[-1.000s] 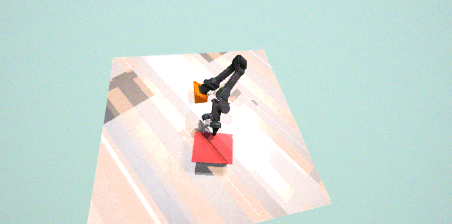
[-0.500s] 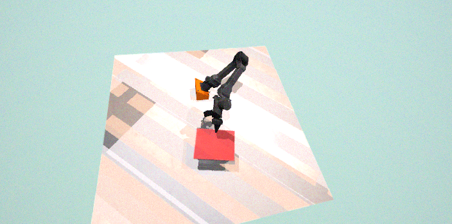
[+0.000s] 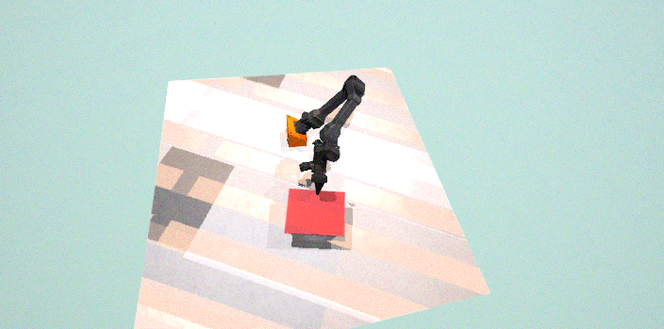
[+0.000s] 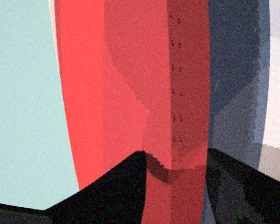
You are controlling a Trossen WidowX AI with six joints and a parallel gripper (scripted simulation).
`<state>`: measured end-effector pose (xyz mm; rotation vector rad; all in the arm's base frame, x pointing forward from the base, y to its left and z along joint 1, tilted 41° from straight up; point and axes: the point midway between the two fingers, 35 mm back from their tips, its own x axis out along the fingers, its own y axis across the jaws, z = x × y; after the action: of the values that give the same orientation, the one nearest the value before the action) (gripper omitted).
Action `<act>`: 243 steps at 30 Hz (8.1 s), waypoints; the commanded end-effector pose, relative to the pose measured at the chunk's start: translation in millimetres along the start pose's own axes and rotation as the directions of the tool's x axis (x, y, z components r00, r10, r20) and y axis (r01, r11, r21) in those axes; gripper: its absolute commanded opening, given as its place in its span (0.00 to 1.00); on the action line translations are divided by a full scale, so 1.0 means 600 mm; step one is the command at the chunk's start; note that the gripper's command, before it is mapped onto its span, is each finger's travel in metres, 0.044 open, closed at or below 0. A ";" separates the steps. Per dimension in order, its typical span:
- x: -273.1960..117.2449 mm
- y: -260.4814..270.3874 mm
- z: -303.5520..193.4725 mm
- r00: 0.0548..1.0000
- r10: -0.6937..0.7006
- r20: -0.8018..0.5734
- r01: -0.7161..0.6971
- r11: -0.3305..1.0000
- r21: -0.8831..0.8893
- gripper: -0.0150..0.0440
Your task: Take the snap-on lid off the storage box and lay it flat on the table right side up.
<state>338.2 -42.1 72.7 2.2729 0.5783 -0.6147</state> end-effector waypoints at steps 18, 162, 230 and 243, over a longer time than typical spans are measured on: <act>0.003 0.002 0.000 1.000 0.000 0.000 0.000 1.000 0.000 0.25; -0.059 0.177 -0.001 1.000 0.006 0.006 -0.006 1.000 -0.003 0.25; -0.098 0.206 0.125 1.000 0.005 0.010 -0.005 1.000 -0.006 0.25; -0.101 0.204 0.168 1.000 0.005 0.011 -0.005 1.000 -0.007 0.25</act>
<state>334.7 -200.8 108.0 2.2671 0.5780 -0.6310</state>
